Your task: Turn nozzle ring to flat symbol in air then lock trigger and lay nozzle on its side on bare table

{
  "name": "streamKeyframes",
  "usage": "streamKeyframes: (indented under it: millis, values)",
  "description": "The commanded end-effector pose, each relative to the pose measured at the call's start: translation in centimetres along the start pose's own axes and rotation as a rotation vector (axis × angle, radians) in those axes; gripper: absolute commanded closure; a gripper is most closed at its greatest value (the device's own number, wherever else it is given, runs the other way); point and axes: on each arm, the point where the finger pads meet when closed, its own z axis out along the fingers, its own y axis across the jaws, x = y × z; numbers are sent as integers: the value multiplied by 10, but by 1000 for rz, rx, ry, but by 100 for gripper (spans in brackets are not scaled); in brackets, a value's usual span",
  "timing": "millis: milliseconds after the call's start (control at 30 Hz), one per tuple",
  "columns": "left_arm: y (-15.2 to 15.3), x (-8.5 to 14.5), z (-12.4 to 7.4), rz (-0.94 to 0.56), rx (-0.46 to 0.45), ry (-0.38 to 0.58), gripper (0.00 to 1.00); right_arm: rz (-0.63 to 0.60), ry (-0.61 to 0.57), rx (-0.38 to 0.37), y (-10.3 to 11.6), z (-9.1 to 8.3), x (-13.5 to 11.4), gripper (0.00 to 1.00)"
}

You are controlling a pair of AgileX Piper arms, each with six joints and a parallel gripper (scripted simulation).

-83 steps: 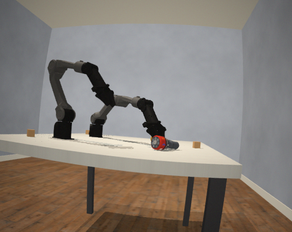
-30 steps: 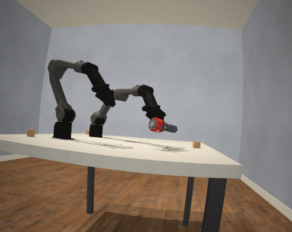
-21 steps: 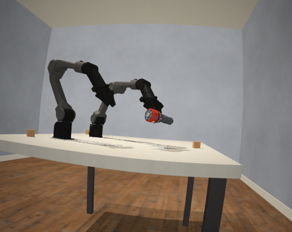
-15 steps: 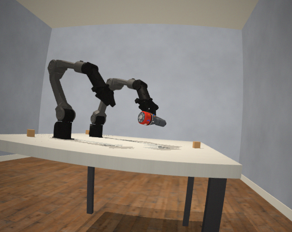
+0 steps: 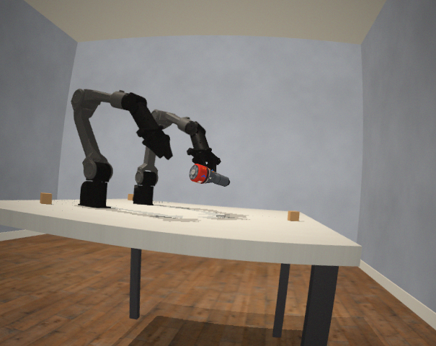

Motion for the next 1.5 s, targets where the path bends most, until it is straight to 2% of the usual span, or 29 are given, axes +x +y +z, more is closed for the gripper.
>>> streamKeyframes:
  millis: [0,300,367,667,767,967,1033,1467]
  values:
    - [1,8,-12,-1,-1,-20,52,0,-4,0,0,-1,-1,50]
    - [6,67,-43,-7,-20,-22,52,0,-4,0,0,-1,-1,50]
    - [6,67,-43,-7,-20,-22,52,0,-4,0,0,-1,-1,50]
    - [11,130,-65,-13,-48,-16,52,0,-4,0,0,-1,-1,50]
    - [12,143,-69,-15,-56,-16,52,0,-4,0,0,-1,-1,50]
    - [12,145,-70,-14,-57,-19,52,0,-4,0,0,-1,-1,50]
    - [13,151,-65,-17,-56,-5,52,0,-4,0,0,-1,-1,50]
    - [14,155,-59,-13,-56,-19,52,0,-4,0,0,-1,-1,50]
